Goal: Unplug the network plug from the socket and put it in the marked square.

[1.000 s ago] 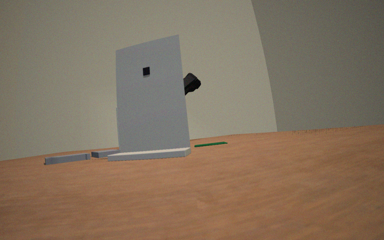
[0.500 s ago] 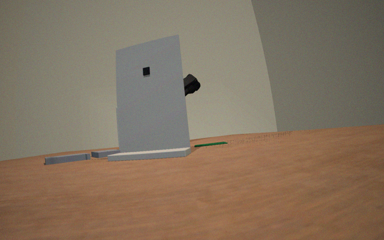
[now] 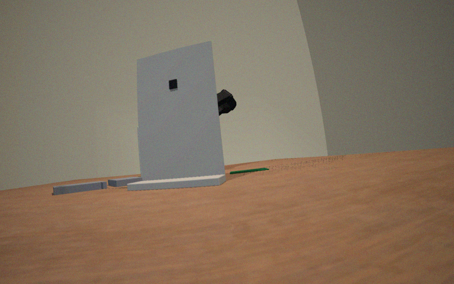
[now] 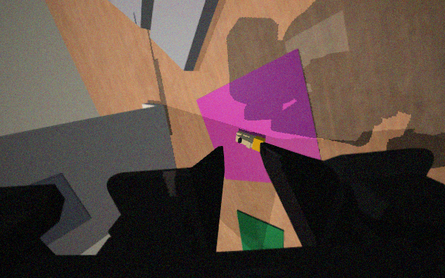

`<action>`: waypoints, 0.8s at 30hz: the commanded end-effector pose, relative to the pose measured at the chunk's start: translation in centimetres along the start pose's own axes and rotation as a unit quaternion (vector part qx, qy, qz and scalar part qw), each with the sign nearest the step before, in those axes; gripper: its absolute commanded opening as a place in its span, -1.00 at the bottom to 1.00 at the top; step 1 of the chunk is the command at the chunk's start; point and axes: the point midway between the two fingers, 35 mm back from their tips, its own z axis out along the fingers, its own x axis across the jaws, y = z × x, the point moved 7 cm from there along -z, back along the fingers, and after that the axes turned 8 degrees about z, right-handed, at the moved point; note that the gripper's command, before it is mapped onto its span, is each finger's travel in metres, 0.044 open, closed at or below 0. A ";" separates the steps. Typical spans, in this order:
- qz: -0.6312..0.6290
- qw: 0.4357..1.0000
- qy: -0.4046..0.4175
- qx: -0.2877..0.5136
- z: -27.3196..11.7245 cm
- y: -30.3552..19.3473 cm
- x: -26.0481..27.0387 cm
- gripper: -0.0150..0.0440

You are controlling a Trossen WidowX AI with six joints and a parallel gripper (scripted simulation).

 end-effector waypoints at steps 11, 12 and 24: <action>-0.005 1.000 0.002 0.000 -1.1 -0.2 0.9 0.04; -0.005 1.000 0.002 0.000 -1.2 -0.2 0.9 0.04; -0.006 1.000 0.001 -0.003 -2.2 -0.3 1.8 0.04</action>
